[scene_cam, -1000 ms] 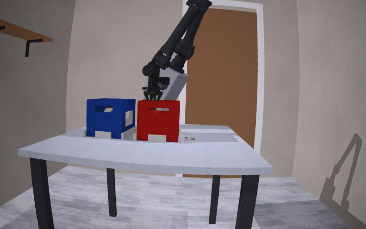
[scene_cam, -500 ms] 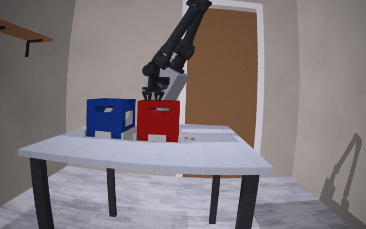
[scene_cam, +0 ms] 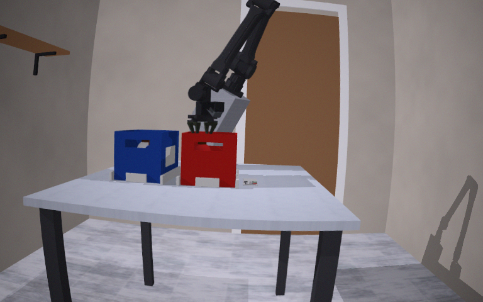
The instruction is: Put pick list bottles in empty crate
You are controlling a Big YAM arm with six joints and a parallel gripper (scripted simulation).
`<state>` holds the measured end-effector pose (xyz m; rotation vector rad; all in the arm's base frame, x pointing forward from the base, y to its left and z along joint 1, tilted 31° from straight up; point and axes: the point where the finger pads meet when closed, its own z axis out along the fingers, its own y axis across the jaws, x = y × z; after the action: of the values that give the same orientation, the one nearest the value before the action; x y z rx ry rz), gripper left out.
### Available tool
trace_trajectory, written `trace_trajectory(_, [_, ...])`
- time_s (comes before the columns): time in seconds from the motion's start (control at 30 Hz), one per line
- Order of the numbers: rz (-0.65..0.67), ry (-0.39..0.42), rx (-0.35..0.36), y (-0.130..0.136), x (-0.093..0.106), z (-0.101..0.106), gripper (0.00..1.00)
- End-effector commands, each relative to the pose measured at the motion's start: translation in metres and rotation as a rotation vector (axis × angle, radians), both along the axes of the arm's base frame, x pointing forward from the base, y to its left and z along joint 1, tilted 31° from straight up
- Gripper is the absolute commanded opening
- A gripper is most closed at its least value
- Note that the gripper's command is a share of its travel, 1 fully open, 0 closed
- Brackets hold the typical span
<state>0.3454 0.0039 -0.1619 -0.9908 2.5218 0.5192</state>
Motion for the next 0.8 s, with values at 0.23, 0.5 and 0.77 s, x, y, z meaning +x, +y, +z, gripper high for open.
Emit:
trace_trajectory(0.23, [-0.021,-0.007,-0.009,-0.0062,0.0066,-0.0048,0.61])
trace_trajectory(0.5, [-0.023,-0.009,-0.010,-0.0087,0.0064,-0.0050,0.61])
trace_trajectory(0.77, [-0.022,-0.011,-0.012,-0.0107,0.0061,-0.0052,0.61])
